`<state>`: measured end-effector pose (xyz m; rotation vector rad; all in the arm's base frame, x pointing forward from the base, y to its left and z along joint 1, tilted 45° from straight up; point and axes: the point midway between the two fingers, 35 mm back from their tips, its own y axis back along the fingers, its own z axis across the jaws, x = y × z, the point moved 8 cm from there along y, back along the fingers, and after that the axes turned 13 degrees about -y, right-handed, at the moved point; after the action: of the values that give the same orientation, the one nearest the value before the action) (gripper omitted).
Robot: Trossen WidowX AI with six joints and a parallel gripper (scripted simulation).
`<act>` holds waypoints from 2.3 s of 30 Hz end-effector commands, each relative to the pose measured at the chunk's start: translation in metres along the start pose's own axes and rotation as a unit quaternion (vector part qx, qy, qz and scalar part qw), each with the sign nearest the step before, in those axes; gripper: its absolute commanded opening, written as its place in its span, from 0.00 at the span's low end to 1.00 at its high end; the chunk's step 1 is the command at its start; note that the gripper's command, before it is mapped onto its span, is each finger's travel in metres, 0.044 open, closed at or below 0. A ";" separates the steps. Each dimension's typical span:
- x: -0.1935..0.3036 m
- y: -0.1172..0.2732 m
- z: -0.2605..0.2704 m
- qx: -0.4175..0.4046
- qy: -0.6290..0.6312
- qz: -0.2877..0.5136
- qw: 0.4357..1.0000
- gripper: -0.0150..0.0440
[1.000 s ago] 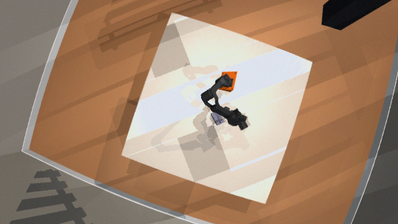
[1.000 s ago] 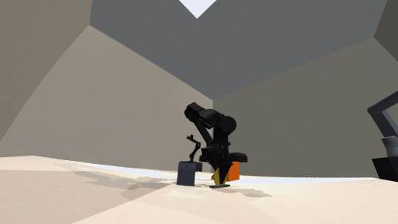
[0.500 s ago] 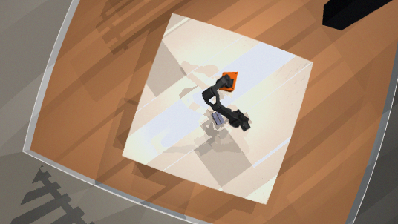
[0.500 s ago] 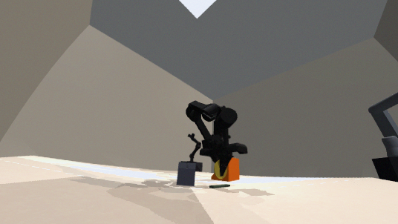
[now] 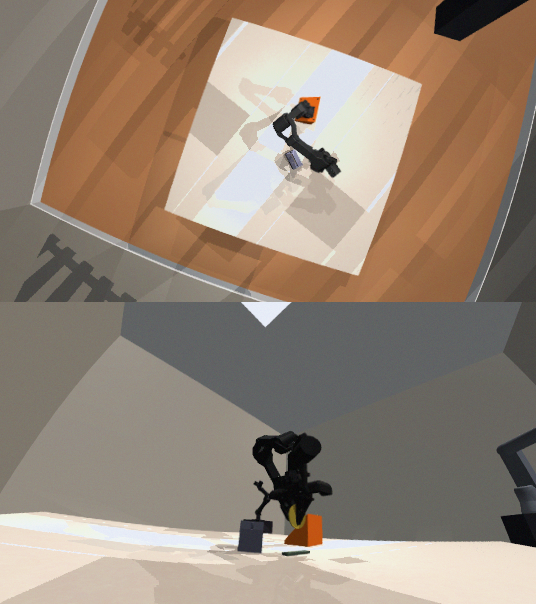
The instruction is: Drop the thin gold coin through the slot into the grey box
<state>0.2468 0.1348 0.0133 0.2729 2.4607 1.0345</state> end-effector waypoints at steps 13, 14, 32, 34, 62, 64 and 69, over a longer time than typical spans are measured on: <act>0.002 0.032 -0.003 0.004 0.011 0.003 1.000 0.25; 0.002 0.032 -0.003 0.004 0.025 0.004 1.000 0.25; 0.008 0.032 0.001 0.002 0.332 0.005 0.943 0.25; 0.008 0.033 0.001 0.002 0.364 0.005 0.931 0.25; -0.025 0.035 -0.020 -0.002 0.454 0.004 0.891 0.25; -0.029 0.035 -0.023 -0.002 0.454 0.004 0.891 0.25; -0.039 0.035 -0.031 -0.002 0.454 0.004 0.891 0.25</act>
<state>0.2635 0.1312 0.0647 -0.2819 3.2577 1.3902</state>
